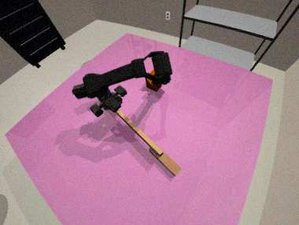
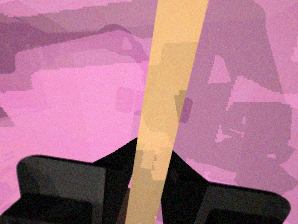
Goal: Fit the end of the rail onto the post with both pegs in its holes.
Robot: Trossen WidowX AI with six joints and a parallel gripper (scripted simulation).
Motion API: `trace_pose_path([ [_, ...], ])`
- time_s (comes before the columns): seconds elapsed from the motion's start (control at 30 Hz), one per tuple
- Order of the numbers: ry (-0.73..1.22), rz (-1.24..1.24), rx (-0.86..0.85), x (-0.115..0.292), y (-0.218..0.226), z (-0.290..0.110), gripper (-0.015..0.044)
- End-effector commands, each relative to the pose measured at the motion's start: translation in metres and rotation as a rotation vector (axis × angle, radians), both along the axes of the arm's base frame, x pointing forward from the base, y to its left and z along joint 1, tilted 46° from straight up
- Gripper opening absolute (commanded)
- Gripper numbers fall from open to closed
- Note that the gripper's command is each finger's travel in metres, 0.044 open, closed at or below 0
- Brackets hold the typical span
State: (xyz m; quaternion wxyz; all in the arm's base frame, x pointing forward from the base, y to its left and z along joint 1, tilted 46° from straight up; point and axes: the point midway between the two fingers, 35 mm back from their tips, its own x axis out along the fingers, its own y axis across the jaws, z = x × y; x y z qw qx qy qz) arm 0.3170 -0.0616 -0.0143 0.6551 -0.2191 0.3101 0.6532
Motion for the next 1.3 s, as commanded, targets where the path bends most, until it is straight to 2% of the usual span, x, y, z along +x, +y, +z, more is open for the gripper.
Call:
trace_pose_path([
  [0.0, -0.009, -0.008, -0.005, 0.0015, -0.0058, 0.0006, 0.0],
  [1.27, -0.01, -0.008, -0.006, 0.0006, -0.0133, -0.0071, 0.0],
])
